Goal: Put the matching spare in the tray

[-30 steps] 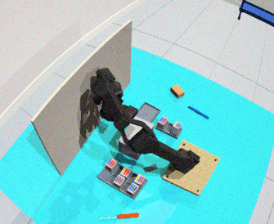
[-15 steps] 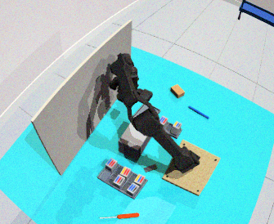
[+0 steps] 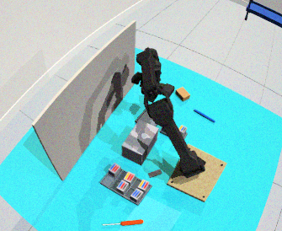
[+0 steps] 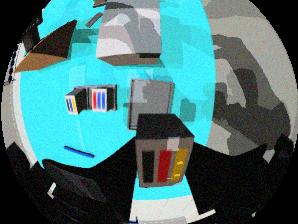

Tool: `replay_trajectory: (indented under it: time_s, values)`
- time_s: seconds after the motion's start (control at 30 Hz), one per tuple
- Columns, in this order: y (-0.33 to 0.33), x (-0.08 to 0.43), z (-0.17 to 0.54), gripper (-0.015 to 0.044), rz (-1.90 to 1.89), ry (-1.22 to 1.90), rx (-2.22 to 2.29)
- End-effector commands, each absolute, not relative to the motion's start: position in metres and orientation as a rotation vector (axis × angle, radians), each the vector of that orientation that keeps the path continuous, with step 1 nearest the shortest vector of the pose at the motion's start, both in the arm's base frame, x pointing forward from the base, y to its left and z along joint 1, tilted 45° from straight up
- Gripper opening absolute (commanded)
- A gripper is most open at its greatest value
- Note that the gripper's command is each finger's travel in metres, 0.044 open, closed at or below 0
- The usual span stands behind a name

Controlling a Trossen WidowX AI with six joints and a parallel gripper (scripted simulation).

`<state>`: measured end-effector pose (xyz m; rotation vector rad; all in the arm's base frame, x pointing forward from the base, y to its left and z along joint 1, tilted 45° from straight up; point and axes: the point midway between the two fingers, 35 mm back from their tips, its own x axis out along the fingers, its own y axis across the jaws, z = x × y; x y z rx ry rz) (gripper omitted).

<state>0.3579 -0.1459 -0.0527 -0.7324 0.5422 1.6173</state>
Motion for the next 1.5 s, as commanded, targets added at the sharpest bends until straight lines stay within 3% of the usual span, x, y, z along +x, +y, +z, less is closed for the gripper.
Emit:
replay_trajectory:
  time_s: [0.0, 1.47]
  values:
    - [-0.151, 0.358, -0.057, 0.0, 1.621, 0.528, -0.754]
    - [-0.126, 0.361, -0.088, 0.0, 1.619, 0.529, -0.756]
